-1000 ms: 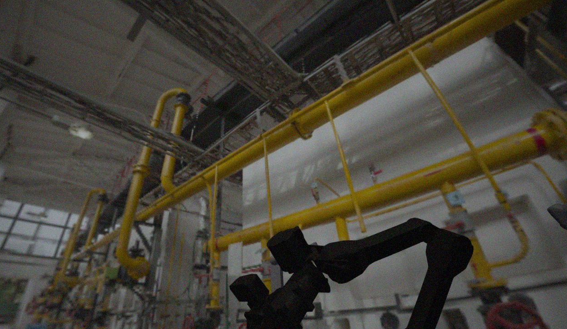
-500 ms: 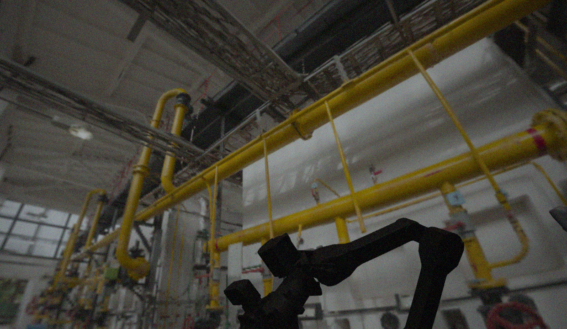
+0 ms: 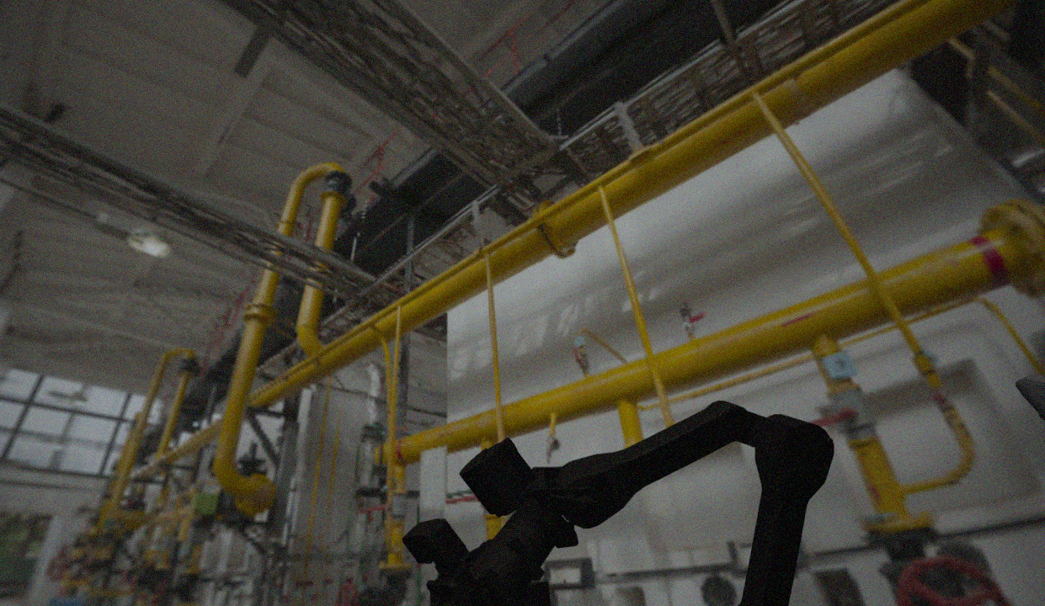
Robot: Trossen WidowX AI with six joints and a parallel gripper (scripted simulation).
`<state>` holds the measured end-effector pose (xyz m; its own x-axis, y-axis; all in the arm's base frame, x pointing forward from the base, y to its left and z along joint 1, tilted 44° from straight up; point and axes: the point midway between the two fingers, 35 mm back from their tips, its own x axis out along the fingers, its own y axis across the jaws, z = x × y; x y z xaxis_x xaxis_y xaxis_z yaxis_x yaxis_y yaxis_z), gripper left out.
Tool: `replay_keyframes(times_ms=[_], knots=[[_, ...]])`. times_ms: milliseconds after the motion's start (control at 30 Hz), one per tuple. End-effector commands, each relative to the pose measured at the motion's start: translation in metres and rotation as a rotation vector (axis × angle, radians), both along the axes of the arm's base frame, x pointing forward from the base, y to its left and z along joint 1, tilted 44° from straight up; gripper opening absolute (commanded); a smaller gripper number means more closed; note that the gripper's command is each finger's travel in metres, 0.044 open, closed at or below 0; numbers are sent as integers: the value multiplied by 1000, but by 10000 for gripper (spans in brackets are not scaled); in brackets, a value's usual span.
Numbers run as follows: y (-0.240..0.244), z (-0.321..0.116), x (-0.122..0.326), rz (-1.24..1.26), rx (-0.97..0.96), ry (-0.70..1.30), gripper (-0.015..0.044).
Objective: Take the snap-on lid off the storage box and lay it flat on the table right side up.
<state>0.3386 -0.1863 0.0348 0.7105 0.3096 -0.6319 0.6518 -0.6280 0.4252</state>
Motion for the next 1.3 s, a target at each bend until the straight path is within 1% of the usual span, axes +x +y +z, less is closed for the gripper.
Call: replay_keyframes(times_ms=[0,1267], knots=[[-9,-3,-1,1,-4,-11,0],[-63,-51,-25,1,-9,-11,0]])
